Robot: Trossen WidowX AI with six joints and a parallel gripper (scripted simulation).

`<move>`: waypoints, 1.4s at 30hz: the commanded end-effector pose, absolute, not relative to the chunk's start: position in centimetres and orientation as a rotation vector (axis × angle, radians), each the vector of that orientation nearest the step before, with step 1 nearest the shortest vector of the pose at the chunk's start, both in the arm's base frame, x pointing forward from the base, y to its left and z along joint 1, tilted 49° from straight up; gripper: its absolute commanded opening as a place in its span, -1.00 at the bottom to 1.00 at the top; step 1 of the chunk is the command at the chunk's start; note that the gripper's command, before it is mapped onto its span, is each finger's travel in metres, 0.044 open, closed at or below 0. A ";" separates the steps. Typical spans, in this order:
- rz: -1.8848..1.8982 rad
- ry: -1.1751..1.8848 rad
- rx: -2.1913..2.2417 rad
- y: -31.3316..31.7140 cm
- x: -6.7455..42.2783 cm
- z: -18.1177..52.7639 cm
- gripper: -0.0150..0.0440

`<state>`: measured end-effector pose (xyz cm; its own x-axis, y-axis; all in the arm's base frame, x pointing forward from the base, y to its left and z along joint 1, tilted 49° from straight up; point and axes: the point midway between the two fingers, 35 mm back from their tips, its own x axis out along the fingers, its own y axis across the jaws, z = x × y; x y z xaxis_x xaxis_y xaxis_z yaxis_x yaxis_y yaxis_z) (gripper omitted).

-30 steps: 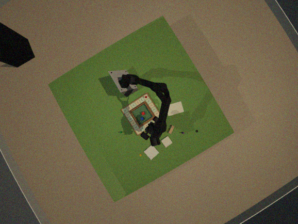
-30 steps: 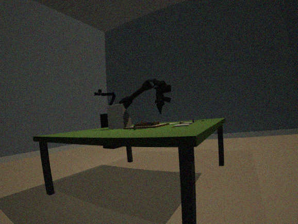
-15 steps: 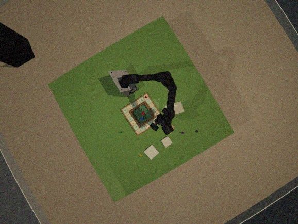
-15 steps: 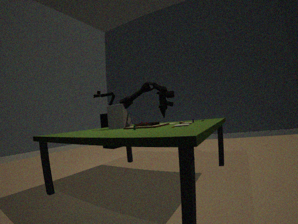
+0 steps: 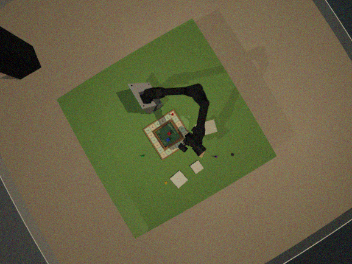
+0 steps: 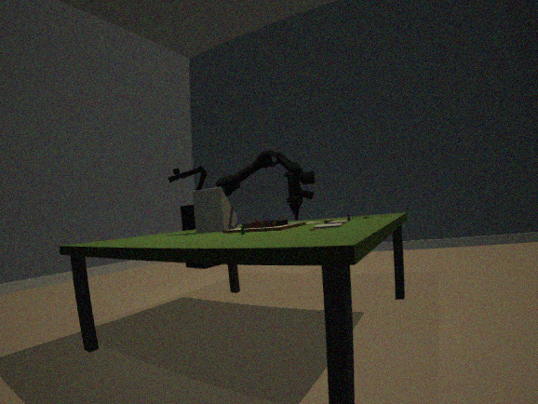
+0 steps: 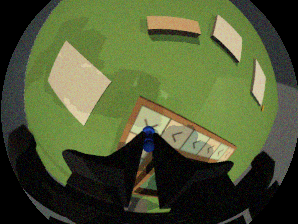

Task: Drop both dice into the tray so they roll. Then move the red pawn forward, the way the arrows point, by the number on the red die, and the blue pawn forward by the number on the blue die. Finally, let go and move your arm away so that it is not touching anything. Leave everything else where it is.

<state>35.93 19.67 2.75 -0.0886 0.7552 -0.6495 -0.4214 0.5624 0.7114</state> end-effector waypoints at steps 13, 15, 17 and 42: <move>1.001 1.329 0.331 21.0 35.9 1.5 -0.49; 1.009 1.324 0.326 20.8 35.9 1.9 -0.31; 1.009 1.324 0.326 20.8 35.9 1.9 -0.14; 0.838 1.426 0.405 5.7 29.6 2.1 1.00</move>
